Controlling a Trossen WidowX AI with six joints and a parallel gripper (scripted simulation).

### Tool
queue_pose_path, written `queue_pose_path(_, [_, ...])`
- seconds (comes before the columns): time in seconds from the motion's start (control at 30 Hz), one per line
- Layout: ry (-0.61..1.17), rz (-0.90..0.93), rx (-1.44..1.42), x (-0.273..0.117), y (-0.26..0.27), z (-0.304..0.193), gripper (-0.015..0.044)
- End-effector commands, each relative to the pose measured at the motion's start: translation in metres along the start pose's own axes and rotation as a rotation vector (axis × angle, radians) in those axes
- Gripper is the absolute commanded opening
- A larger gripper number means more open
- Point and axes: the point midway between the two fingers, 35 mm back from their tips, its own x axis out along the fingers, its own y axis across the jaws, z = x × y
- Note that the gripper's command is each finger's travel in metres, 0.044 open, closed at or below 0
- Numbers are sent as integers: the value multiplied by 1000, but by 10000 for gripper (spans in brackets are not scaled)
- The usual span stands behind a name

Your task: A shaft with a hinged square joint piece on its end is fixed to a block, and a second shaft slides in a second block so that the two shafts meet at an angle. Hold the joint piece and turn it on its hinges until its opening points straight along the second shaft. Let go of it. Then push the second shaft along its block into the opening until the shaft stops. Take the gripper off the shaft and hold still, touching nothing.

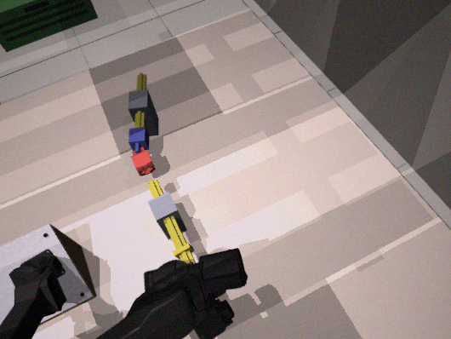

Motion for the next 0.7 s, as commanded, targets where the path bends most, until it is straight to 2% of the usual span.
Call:
queue_pose_path(0.0, [3, 1, -3, 0, 0, -1, 102])
queue_pose_path(0.07, [3, 1, -3, 0, 0, -1, 102])
queue_pose_path(0.13, [3, 1, -3, 0, 0, -1, 67])
queue_pose_path(0.67, [0, 0, -1, 0, 0, 0, 67])
